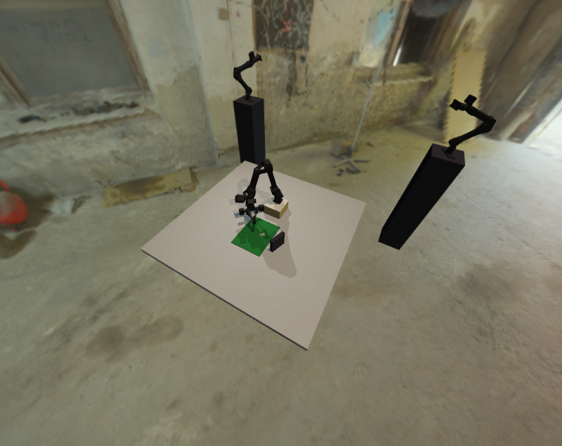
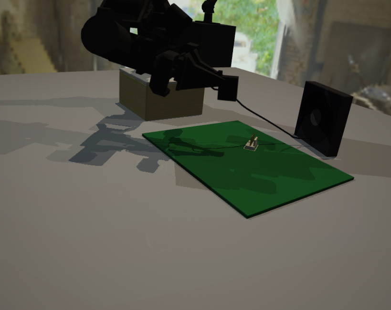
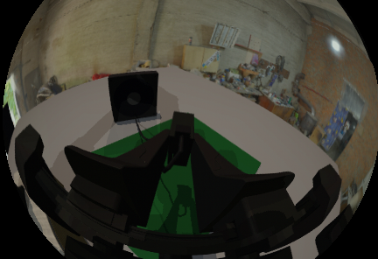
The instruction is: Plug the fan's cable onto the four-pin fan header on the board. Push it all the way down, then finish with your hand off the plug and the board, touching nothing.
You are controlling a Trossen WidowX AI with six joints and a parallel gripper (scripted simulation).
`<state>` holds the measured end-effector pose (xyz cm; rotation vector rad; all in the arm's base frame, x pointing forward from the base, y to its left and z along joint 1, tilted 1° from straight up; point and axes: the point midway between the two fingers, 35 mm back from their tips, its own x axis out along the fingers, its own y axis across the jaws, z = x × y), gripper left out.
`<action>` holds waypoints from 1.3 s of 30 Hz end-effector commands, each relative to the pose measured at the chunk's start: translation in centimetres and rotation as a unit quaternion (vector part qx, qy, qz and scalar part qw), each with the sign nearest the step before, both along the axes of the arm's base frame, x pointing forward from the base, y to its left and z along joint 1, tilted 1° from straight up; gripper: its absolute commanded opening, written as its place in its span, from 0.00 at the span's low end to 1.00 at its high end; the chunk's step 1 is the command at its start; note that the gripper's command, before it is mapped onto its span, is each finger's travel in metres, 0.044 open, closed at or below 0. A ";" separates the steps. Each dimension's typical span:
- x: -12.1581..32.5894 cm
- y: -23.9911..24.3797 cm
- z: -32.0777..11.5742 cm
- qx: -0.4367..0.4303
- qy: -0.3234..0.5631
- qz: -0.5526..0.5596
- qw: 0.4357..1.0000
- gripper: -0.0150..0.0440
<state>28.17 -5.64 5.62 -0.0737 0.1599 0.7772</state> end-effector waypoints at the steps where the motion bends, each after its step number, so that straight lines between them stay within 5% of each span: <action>1: 0.0 0.0 0.3 0.000 0.000 0.000 1.000 0.25; 39: -0.6 -0.4 -2.2 0.000 0.000 0.000 1.000 0.25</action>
